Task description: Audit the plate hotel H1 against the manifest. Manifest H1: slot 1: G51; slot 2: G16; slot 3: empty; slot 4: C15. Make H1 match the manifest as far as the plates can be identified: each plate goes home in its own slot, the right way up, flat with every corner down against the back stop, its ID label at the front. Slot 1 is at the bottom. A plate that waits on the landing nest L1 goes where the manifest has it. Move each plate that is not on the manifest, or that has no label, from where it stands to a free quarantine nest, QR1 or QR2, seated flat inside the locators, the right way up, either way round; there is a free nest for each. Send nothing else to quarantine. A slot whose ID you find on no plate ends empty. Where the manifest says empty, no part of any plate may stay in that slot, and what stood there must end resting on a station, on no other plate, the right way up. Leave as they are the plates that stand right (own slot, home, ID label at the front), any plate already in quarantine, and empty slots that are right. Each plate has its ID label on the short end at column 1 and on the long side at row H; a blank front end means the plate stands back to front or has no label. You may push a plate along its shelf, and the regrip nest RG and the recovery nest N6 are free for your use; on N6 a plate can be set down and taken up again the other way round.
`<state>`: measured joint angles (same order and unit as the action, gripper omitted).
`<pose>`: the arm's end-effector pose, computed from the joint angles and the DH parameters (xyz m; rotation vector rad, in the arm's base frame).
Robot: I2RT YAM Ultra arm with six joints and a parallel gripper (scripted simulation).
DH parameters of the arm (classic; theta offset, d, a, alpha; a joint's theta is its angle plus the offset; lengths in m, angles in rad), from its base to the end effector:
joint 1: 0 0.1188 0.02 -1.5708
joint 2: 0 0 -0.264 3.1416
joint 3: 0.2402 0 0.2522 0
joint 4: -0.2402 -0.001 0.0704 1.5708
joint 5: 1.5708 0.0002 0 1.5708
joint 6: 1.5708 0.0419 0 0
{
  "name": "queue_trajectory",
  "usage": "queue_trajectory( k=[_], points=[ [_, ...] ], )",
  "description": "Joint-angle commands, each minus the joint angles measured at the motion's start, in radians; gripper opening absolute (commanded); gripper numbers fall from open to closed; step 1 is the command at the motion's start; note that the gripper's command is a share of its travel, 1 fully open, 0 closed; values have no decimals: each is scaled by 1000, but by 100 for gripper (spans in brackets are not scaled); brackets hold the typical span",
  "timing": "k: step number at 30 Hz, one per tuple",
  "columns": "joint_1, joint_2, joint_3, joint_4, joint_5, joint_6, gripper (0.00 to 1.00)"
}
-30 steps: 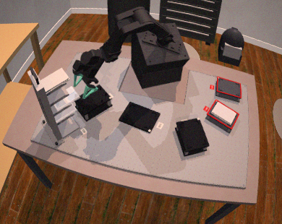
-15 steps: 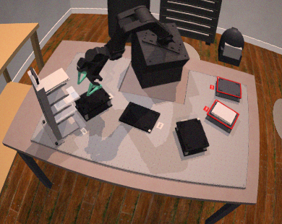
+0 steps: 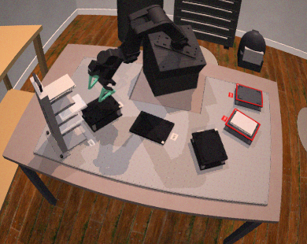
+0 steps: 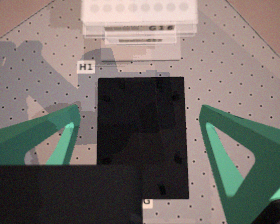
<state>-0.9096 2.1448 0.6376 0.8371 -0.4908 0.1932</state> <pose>0.2146 -0.2420 0.0330 0.8996 1.9568 0.1391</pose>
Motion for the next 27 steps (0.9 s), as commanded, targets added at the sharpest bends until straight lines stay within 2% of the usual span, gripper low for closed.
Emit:
queue_trajectory(
  k=[1, 15, 27],
  points=[
    [-17, -20, -12, 46, -3, -5, 100],
    [-33, -34, -90, 105, -16, -16, 100],
    [-33, -32, -92, 109, -16, -15, 100]
  ],
)
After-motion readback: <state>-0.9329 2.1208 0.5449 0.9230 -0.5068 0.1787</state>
